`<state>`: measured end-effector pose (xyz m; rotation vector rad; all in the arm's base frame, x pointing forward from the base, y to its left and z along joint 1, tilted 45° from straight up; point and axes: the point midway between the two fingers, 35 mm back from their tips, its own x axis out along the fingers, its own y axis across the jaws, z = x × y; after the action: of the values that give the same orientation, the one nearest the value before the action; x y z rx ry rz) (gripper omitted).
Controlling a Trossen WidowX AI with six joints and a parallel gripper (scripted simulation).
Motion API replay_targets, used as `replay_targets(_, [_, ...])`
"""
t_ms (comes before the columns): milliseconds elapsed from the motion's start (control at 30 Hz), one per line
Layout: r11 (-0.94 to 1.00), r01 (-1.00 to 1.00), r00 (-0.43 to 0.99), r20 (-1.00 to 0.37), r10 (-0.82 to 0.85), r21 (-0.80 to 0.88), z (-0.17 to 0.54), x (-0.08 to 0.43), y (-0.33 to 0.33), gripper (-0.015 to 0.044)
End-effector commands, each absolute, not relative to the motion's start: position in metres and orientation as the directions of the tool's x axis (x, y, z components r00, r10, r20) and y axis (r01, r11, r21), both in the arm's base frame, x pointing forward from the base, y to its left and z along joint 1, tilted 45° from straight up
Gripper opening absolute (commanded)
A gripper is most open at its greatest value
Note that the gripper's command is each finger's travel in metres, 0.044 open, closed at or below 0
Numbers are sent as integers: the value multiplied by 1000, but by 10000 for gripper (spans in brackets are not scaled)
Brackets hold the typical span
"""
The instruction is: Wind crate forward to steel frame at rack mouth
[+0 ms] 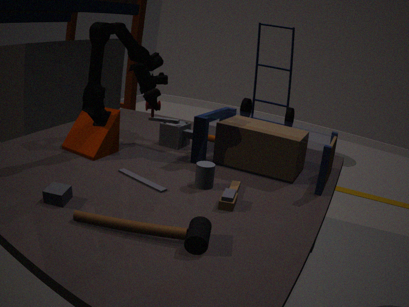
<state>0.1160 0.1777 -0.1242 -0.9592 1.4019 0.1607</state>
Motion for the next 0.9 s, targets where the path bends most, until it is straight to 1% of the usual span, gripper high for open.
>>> replay_targets(0, [615, -618, 232, -861, -453, -490, -116, 119, 163, 0])
replay_targets(867, [614, -617, 233, -859, -456, -493, -96, 137, 140, 0])
